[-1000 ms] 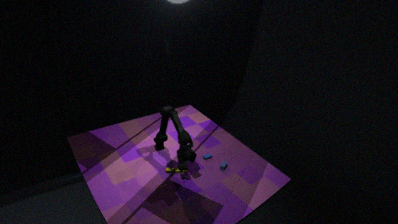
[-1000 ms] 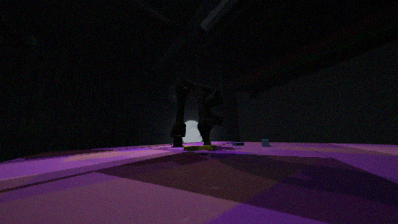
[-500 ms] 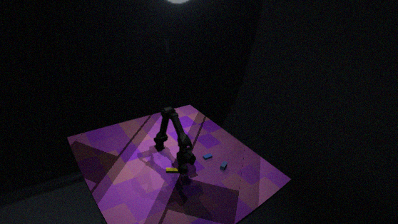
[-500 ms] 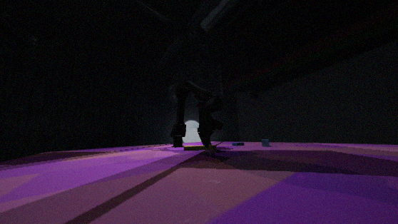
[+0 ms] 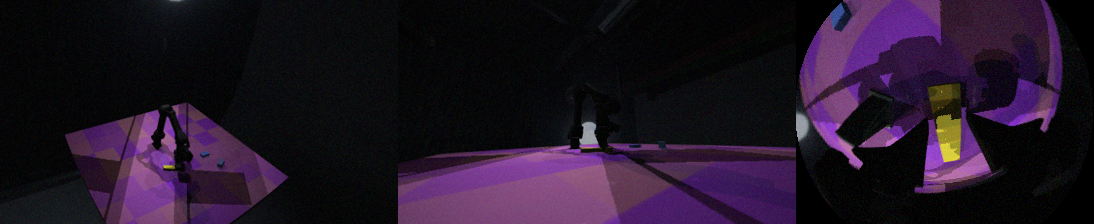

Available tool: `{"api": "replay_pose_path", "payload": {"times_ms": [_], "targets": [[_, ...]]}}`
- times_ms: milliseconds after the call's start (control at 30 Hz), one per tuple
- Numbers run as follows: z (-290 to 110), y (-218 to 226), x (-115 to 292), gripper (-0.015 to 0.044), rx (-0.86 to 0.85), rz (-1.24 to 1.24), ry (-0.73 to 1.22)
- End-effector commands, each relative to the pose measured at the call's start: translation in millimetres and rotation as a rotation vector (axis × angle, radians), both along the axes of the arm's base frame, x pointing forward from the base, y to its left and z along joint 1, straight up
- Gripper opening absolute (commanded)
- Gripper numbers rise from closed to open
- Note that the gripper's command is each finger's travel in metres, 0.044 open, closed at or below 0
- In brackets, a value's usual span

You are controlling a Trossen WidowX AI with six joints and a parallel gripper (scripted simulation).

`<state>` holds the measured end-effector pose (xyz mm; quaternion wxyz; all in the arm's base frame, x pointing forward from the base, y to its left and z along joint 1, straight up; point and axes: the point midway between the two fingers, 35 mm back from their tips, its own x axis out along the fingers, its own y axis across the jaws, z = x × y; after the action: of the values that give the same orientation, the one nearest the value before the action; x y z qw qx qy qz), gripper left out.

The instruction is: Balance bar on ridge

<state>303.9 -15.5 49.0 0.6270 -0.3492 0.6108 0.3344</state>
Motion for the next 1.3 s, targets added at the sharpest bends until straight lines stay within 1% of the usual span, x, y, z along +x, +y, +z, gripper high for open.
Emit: {"api": "replay_pose_path", "payload": {"times_ms": [0, 33, 267, 400, 433, 1267], "targets": [[0, 0, 0, 0.0184, 0.000, 0.000, 0.000], [0, 0, 0, 0.0157, 0.000, 0.000, 0.000], [0, 0, 0, 0.0111, 0.000, 0.000, 0.000], [6, 0, 1, 0.0006, 0.000, 0.000, 0.000], [9, 0, 2, 0.0000, 0.001, 0.000, 0.000], [72, 0, 4, 0.0000, 0.004, 0.004, -0.001]]}}
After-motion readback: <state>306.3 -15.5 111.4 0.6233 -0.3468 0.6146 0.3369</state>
